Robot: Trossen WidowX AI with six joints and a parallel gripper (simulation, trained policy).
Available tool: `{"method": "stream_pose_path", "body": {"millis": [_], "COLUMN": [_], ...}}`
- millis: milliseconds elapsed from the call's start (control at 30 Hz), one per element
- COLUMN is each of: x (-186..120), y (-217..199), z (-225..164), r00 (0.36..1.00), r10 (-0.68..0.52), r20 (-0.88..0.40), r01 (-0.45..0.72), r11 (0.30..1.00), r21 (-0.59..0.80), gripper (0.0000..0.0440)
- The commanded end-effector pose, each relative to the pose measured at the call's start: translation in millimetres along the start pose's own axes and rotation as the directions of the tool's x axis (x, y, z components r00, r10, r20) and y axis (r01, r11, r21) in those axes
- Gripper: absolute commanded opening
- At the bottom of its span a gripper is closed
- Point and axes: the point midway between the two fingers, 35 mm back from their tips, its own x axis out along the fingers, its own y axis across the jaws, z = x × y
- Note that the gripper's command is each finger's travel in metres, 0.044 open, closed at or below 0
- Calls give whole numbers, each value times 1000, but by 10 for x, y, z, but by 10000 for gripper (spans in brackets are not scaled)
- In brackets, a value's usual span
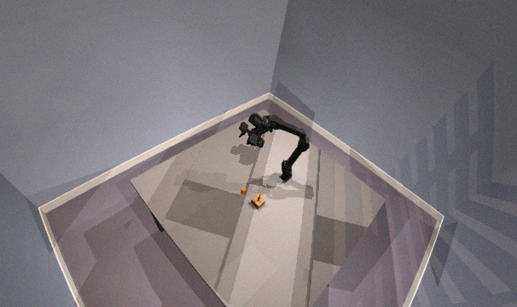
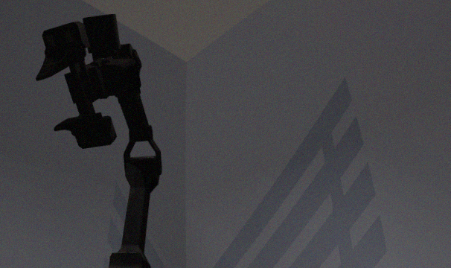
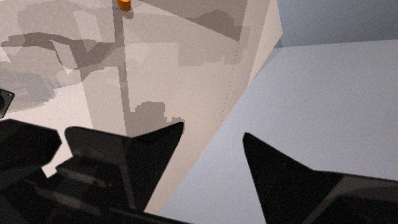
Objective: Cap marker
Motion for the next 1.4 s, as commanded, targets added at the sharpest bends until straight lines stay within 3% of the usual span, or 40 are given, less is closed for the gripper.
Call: {"method": "stream_pose_path", "body": {"millis": [0,1367], "x": [137,1029], "y": [30,421], "z": [85,907], "r00": [999,931], "r10": [48,364], "r20": [3,5], "r01": [-48,-363], "r11": [999,930], "r21": [-4,-59], "gripper": [318,320]}}
